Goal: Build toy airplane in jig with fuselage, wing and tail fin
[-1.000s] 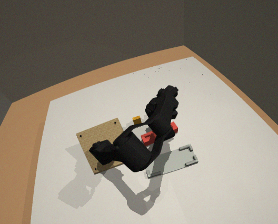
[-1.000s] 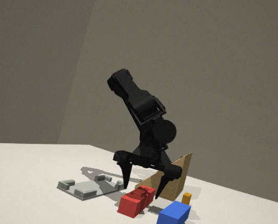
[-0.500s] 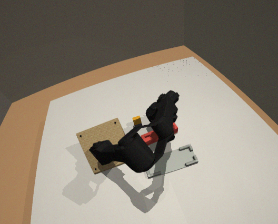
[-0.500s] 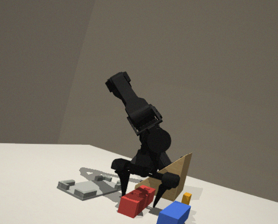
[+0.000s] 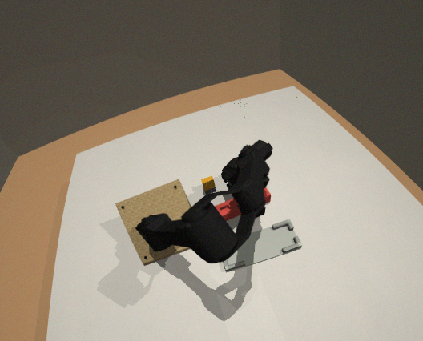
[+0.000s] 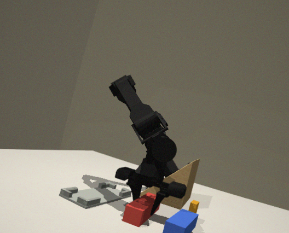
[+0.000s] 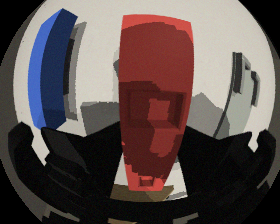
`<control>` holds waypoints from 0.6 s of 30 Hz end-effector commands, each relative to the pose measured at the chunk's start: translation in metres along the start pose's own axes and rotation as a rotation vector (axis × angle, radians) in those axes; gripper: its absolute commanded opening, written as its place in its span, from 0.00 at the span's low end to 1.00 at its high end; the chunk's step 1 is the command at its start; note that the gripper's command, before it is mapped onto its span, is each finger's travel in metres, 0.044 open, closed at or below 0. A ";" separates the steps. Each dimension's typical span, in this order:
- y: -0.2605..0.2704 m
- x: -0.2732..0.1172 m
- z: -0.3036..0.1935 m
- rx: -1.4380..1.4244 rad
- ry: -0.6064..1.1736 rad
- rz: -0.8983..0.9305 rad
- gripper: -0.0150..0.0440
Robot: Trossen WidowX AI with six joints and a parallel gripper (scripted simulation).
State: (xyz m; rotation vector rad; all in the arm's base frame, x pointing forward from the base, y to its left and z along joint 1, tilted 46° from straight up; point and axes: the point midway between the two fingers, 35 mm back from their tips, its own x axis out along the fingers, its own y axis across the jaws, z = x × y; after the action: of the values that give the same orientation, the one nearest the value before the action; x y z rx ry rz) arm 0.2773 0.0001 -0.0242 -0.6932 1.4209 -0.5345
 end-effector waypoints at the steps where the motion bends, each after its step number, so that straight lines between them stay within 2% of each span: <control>1: 0.000 0.000 0.000 -0.003 -0.002 -0.004 0.55; 4: 0.000 0.000 0.000 -0.003 -0.002 -0.004 0.52; 10: 0.001 -0.009 0.002 -0.003 -0.003 -0.001 0.25; 18: 0.004 -0.033 0.006 -0.003 -0.005 0.006 0.25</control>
State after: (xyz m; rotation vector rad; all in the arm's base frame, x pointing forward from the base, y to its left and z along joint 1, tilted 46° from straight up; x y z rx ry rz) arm 0.2783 0.0180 -0.0098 -0.7030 1.4237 -0.5298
